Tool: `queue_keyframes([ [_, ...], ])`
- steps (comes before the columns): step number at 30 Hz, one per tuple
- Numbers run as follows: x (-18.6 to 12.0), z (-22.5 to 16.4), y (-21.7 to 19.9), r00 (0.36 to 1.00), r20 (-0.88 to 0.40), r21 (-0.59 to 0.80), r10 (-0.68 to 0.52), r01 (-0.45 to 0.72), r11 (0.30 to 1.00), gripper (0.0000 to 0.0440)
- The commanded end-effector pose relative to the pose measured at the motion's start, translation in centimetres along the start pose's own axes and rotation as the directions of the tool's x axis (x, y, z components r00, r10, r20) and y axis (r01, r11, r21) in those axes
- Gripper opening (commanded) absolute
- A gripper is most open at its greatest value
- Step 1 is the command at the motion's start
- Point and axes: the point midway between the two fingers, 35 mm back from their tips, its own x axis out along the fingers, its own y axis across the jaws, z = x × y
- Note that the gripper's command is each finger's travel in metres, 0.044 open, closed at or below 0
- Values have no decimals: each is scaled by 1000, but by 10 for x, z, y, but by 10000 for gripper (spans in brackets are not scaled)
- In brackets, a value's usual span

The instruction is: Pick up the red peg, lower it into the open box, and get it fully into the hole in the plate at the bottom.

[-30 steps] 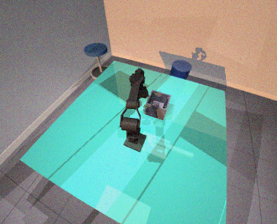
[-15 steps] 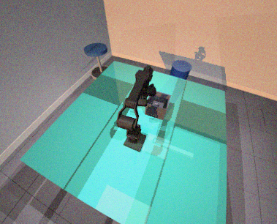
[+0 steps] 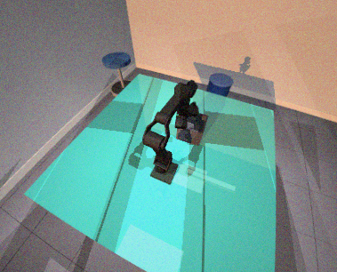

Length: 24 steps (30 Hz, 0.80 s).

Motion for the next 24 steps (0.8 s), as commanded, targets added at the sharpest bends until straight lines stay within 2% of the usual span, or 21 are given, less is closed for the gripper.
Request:
queue_keyframes([
  [1, 2, 10, 3, 1000, 9, 3, -12, 12, 1000, 0],
  [12, 15, 39, 6, 999, 5, 22, -41, 41, 999, 0],
  [24, 44, 65, 6, 997, -14, 26, -76, 76, 997, 0],
])
